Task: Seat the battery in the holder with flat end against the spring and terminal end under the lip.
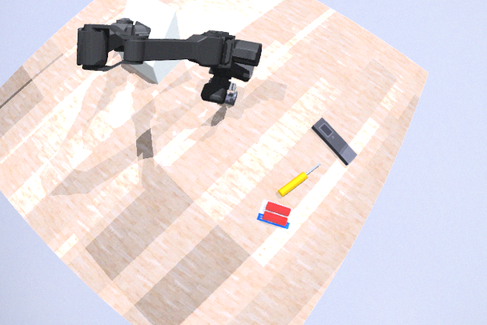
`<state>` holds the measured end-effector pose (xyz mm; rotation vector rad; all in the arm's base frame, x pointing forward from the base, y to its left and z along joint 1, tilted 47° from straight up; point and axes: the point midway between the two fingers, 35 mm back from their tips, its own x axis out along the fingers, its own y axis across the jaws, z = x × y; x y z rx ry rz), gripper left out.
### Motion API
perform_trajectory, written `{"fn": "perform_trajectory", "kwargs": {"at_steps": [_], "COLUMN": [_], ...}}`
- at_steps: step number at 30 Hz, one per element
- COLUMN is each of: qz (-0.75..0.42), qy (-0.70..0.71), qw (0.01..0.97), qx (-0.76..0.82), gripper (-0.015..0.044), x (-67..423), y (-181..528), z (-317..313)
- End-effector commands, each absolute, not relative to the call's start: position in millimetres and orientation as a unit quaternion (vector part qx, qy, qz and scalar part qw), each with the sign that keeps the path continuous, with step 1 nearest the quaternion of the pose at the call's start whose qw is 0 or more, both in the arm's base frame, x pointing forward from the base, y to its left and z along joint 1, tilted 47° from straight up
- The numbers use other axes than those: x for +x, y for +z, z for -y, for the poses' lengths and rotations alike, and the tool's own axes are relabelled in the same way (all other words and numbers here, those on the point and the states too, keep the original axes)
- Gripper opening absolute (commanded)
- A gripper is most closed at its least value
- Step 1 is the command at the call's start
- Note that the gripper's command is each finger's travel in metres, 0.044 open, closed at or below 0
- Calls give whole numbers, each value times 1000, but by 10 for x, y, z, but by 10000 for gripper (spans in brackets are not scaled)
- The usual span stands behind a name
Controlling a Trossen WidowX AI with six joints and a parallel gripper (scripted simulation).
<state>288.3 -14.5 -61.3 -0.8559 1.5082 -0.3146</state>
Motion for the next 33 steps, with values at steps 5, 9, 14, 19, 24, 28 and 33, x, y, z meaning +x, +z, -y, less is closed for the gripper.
{"fn": "perform_trajectory", "kwargs": {"at_steps": [5, 9, 14, 19, 24, 28, 33], "qz": [-636, -621, -608, -602, -594, -587, -578], "qy": [-122, -115, -109, -104, -97, -91, -84], "qw": [662, 676, 687, 692, 701, 707, 716], "qx": [-377, -380, -383, -383, -383, -383, -383], "gripper": [81, 81, 81, 81, 81, 81, 81], "x": [2891, 2898, 2902, 2897, 2889, 2881, 2871], "y": [-696, -722, -732, -758, -791, -812, -834], "z": [244, 295, 339, 351, 369, 383, 401]}}
